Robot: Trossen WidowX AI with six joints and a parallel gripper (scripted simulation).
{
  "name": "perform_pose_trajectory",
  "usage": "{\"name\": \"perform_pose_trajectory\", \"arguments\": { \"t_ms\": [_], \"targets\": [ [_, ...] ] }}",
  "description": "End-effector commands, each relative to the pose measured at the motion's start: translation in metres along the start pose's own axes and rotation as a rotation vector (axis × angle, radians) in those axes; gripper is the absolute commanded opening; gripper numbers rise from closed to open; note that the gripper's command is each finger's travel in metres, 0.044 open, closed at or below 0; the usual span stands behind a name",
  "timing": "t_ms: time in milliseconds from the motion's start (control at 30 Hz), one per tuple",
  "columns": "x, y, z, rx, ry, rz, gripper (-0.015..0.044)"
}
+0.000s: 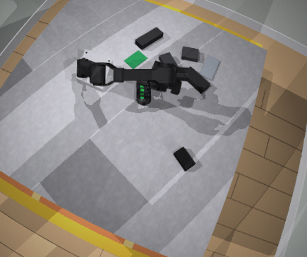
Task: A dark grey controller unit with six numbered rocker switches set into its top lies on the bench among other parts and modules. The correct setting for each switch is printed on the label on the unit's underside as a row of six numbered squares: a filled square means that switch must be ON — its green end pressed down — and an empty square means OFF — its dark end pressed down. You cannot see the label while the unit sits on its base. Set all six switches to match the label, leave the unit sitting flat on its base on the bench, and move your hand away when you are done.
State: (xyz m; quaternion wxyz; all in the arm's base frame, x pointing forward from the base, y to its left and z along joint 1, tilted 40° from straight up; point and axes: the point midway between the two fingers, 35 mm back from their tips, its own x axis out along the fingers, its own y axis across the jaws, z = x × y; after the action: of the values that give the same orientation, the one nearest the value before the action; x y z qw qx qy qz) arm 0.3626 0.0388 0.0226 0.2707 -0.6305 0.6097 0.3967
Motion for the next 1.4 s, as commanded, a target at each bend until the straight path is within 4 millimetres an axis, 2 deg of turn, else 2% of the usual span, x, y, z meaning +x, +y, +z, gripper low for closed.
{"name": "perform_pose_trajectory", "arguments": {
  "t_ms": [0,267,533,733,1367],
  "targets": [
    [0.001,0.021,-0.015,-0.067,0.001,-0.062,0.0000],
    [0.007,0.066,-0.039,-0.182,0.026,-0.208,0.0000],
    [0.023,0.112,-0.051,-0.280,0.087,-0.331,0.0000],
    [0.025,0.113,-0.051,-0.282,0.089,-0.334,0.0000],
    [0.055,0.110,-0.055,-0.282,0.086,-0.332,0.0000]
  ]
}}
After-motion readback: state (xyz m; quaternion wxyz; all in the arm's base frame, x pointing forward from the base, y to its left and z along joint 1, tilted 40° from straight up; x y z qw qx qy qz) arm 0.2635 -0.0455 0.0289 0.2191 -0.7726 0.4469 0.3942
